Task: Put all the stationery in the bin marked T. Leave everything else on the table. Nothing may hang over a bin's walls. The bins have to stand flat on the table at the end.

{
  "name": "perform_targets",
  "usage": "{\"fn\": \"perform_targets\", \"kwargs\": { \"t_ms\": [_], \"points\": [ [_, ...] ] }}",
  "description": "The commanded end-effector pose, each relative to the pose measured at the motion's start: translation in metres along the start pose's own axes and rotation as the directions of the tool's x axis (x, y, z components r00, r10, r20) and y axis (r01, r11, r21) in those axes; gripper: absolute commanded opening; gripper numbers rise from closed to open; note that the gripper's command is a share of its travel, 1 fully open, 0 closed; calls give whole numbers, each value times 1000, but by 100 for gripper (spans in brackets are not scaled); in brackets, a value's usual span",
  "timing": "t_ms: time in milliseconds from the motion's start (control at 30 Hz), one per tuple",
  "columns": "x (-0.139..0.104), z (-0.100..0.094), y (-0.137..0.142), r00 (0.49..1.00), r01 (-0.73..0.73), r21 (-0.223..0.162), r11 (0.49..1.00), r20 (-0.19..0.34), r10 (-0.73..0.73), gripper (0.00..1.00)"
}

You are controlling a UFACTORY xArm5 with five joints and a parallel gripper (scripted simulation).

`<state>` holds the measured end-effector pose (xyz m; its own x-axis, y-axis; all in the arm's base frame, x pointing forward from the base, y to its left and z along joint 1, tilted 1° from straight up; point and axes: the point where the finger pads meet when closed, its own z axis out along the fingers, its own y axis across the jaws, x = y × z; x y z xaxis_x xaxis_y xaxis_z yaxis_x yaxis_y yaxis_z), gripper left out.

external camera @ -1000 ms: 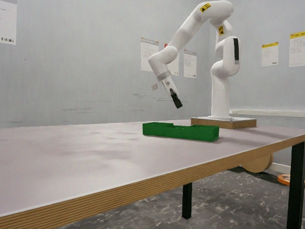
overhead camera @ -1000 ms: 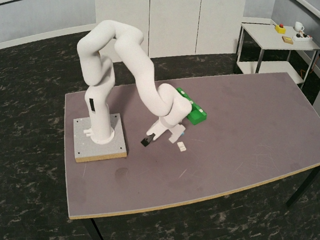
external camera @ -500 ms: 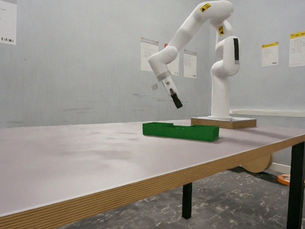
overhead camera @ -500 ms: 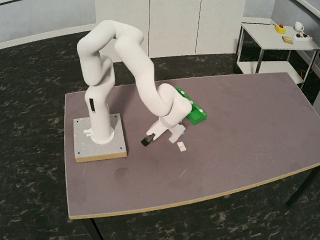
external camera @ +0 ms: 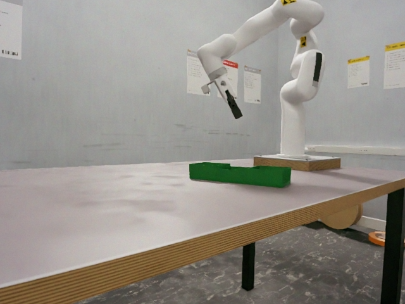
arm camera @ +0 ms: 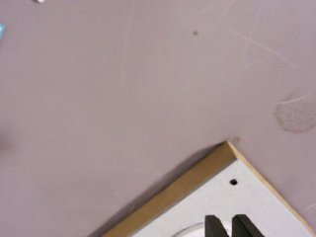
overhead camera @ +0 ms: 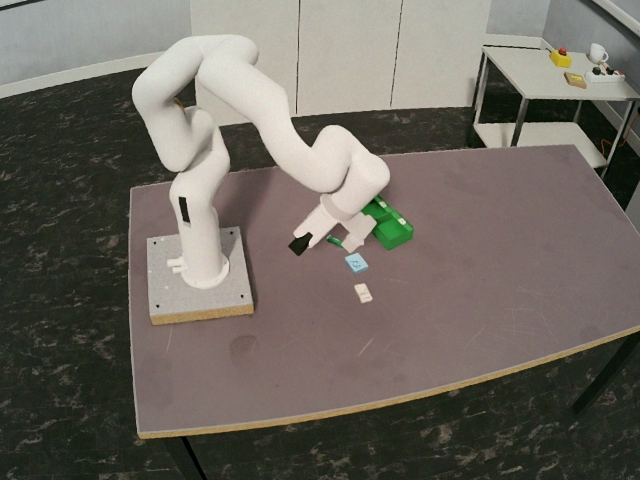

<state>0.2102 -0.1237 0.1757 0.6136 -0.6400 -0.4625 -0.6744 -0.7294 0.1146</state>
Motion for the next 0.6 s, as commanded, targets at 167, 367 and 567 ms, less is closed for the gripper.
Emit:
{"fn": "perform_targets", "kwargs": {
  "t_ms": [167, 367, 567],
  "points": [
    [10, -21, -23, 991, 102, -20, 995, -80, -104, 9],
    [19, -41, -57, 952, 242, -58, 969, -177, -249, 9],
    [23, -53, -79, 925, 302, -79, 950, -217, -312, 9]
  ]
}}
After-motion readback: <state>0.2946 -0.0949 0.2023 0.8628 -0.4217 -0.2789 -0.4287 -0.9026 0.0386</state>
